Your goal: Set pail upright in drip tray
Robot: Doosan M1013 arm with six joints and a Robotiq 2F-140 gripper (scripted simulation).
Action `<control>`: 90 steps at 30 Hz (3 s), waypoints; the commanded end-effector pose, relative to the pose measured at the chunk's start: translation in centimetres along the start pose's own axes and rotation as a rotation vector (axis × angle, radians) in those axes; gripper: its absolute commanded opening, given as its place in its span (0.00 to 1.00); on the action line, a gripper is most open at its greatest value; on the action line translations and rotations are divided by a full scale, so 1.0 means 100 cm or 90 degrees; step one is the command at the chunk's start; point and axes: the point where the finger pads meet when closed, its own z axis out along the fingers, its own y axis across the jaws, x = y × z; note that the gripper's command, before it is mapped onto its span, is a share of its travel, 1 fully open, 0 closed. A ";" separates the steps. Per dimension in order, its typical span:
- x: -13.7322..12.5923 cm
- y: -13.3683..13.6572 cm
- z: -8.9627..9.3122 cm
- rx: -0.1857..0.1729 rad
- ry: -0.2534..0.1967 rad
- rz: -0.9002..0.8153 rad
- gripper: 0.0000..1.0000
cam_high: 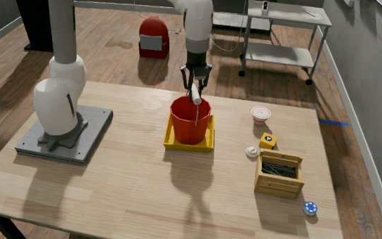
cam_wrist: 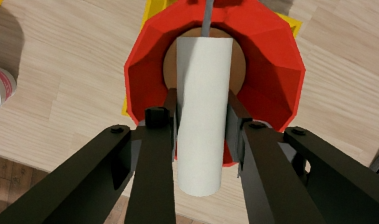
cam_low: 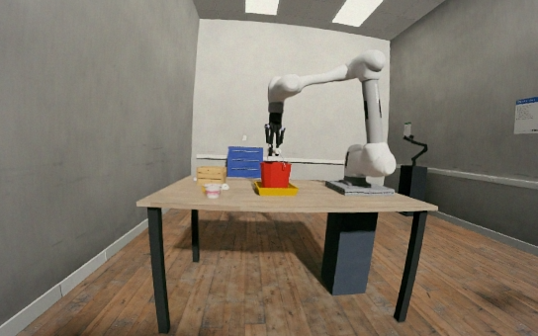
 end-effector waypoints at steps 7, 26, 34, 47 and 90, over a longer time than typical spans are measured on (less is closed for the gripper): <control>0.000 0.000 -0.001 0.001 0.000 0.000 1.00; 0.000 0.000 -0.001 0.001 0.000 0.000 1.00; 0.000 0.000 -0.001 0.001 0.000 0.000 1.00; 0.000 0.000 -0.002 0.001 0.000 0.000 1.00; 0.000 0.000 -0.075 0.001 0.000 0.000 1.00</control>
